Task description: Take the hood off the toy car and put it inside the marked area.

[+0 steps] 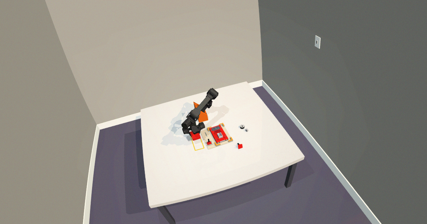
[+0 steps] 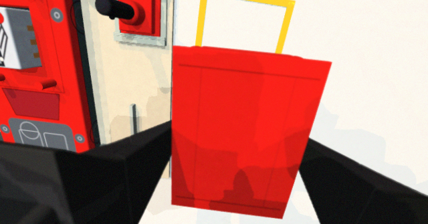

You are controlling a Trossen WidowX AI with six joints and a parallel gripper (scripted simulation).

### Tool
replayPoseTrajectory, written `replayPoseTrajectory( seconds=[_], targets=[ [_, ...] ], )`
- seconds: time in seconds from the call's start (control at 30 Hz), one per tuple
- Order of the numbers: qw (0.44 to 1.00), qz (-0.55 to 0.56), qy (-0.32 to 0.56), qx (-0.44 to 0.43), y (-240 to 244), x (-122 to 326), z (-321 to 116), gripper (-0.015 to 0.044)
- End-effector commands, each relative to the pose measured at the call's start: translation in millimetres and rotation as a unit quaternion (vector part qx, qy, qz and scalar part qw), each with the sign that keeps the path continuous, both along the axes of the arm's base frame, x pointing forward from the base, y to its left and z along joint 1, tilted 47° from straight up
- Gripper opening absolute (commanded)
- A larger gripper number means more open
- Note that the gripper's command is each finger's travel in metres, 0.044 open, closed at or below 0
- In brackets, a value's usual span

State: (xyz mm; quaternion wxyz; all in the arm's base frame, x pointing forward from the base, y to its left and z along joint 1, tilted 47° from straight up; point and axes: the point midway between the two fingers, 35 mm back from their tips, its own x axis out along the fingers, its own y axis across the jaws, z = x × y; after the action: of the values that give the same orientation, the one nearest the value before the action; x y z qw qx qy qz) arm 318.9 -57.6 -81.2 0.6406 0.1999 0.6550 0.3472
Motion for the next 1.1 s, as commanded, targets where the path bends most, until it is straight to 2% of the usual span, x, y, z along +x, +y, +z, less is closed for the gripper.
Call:
replayPoseTrajectory(
  seconds=[0.0,1.07],
  targets=[
    [1.000,-0.002,0.002,0.002,3,0,-2,0.0000],
    [1.000,-0.002,0.002,0.002,21,-3,-19,0.0000]
  ],
)
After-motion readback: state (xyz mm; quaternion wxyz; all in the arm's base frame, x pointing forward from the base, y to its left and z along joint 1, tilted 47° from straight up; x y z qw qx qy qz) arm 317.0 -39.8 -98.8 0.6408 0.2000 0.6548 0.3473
